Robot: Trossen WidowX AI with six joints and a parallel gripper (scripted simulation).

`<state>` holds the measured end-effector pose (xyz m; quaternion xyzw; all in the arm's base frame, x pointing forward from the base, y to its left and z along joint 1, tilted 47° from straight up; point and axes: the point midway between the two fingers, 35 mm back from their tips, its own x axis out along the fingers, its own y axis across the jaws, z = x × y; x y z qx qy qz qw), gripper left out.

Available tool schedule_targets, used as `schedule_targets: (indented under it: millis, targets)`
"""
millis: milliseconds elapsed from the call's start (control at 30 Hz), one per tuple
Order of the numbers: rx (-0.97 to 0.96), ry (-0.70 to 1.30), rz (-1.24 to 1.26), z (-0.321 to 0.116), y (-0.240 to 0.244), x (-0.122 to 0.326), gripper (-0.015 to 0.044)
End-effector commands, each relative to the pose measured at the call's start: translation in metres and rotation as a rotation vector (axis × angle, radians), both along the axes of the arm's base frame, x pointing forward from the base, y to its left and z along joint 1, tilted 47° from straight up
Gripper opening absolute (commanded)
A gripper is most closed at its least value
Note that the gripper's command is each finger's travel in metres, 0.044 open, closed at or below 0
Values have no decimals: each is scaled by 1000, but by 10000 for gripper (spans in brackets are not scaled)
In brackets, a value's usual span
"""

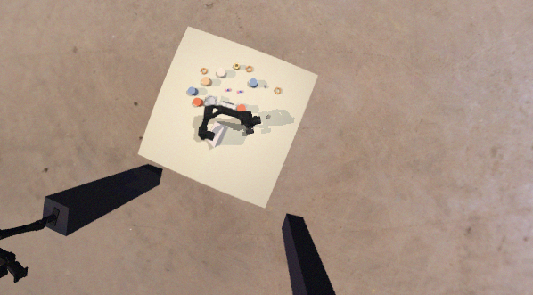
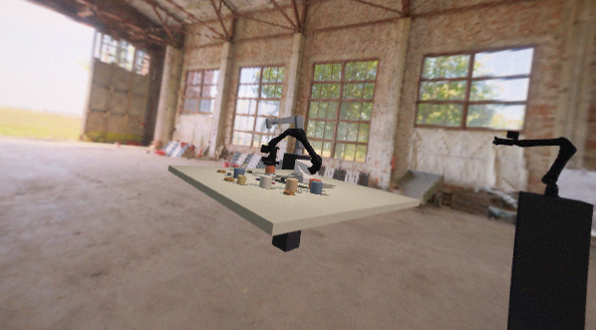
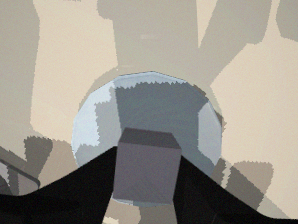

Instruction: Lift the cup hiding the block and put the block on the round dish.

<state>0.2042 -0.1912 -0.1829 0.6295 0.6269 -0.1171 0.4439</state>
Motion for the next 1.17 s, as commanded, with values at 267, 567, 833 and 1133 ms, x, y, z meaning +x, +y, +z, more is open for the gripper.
schedule_targets:
  millis: [267, 567, 833, 1133]
  targets:
    - [-1, -1, 1, 0, -1, 0, 394]
    - [9, 6, -4, 41, -38, -13, 440]
    - [10, 6, -16, 72, -68, -25, 440]
    - [10, 6, -16, 72, -68, -25, 440]
